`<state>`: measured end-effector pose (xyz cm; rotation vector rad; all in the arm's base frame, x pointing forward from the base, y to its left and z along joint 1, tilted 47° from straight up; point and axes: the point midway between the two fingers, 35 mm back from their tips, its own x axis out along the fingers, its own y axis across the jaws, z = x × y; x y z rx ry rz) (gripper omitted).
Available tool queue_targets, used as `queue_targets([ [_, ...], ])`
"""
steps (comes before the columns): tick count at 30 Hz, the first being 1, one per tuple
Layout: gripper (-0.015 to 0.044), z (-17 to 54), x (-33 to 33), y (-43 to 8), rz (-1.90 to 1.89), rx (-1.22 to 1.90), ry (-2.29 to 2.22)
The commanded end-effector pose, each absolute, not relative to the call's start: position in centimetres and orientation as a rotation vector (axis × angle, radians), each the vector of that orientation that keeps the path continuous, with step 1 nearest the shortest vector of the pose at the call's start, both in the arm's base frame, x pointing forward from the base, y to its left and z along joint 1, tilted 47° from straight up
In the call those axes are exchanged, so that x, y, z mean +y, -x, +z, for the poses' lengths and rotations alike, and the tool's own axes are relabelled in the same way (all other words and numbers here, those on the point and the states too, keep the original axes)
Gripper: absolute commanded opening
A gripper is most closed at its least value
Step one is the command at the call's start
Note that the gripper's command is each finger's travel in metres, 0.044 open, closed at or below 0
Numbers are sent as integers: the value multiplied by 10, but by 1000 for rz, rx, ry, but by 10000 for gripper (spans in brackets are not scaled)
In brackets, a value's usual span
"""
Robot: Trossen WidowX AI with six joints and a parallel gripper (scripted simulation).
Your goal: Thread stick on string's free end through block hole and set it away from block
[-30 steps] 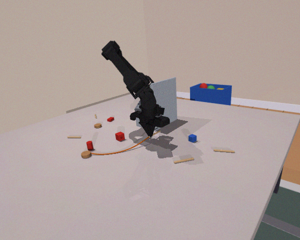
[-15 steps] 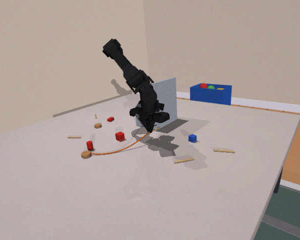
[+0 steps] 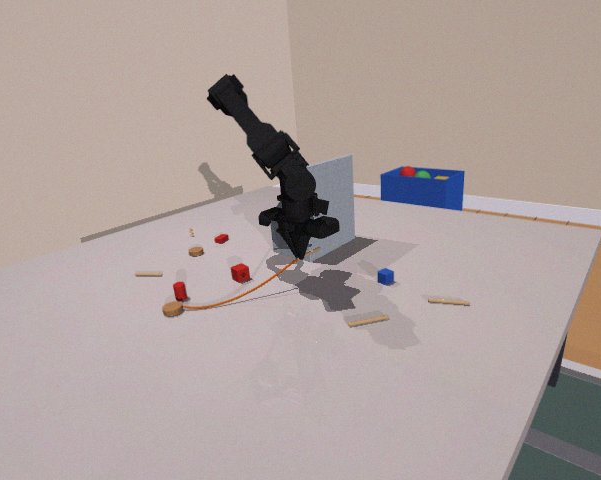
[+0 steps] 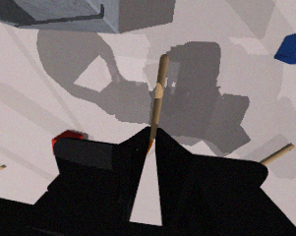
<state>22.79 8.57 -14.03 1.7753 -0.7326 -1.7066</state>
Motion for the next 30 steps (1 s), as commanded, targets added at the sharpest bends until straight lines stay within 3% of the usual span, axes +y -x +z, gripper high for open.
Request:
queue_targets([
  [1, 0, -140, 86, -228, -1707, -733, -1775],
  [8, 0, -140, 86, -230, -1702, -787, -1813],
  [30, 0, -141, 90, -252, -1483, -1641, -2297],
])
